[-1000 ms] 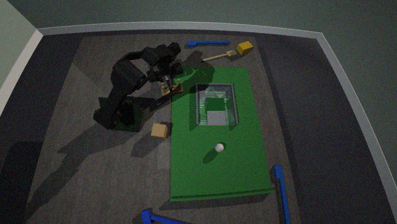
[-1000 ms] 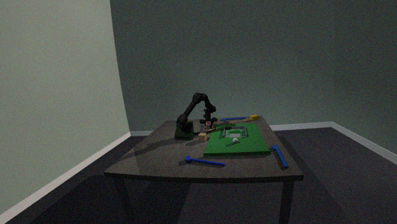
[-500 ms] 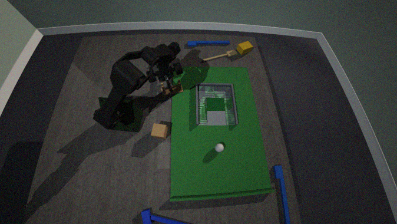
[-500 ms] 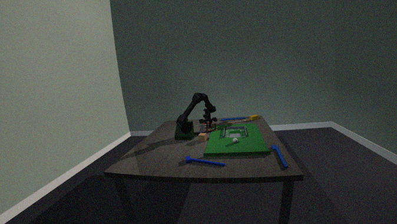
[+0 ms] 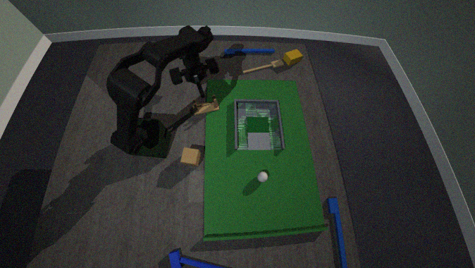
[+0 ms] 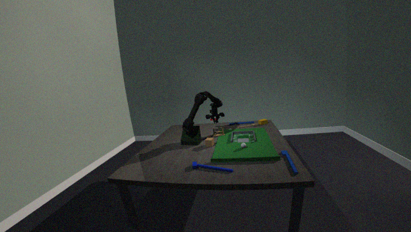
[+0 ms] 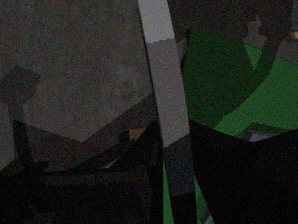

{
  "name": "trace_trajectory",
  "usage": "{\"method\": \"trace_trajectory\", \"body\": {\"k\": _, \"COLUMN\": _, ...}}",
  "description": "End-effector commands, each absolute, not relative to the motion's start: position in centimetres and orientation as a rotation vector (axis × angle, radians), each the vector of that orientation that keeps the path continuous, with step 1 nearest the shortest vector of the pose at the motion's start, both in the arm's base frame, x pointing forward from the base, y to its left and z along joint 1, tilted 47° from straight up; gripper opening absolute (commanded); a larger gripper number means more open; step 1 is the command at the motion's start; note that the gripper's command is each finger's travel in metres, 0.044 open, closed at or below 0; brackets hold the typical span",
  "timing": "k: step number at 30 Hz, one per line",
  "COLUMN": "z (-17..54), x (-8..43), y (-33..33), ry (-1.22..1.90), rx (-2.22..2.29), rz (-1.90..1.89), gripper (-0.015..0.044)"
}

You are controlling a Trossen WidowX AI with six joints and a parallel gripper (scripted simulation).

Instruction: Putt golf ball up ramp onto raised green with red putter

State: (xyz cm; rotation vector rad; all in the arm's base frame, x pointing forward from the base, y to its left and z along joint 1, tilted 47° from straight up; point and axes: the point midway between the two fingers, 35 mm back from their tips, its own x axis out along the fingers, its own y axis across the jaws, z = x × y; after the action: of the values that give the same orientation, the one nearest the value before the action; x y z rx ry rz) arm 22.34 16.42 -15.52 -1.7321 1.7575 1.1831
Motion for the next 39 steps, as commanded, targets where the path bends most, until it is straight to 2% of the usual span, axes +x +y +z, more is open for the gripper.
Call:
{"method": "trace_trajectory", "body": {"k": 1, "z": -15.3, "x": 22.8, "y": 16.1, "ry": 1.78, "rx": -1.679, "rz": 1.142, "gripper": 0.0}}
{"method": "trace_trajectory", "body": {"k": 24, "z": -4.0, "x": 33.8, "y": 10.4, "ry": 1.803, "rx": -0.651, "rz": 0.252, "gripper": 0.0}}
{"method": "trace_trajectory", "body": {"k": 39, "z": 4.8, "x": 37.6, "y": 3.3, "ry": 1.657, "rx": 0.041, "rz": -0.287, "gripper": 0.0}}
